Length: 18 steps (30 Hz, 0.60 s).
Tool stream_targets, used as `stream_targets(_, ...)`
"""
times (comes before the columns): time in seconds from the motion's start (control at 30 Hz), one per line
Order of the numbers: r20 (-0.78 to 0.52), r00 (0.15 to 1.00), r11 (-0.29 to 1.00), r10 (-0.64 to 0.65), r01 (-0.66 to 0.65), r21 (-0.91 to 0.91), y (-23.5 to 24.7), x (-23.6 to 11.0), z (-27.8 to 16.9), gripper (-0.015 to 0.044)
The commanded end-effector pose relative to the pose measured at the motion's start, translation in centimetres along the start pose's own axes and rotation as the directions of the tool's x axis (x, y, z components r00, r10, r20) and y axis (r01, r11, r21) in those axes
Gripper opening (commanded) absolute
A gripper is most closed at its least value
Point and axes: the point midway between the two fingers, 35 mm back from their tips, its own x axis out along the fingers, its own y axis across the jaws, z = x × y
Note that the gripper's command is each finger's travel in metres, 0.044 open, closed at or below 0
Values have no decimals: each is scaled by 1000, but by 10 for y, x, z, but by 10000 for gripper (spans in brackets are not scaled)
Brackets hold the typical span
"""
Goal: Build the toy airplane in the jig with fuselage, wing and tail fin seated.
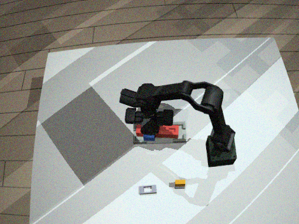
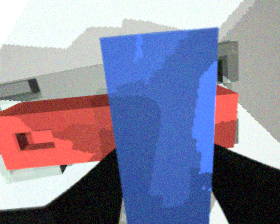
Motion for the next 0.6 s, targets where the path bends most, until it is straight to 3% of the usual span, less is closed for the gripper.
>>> stream_targets(0.0,1,1000,1000,9,-9,1,3,9,1,195)
stream_targets(0.57,1,1000,1000,9,-9,1,3,12,1,195)
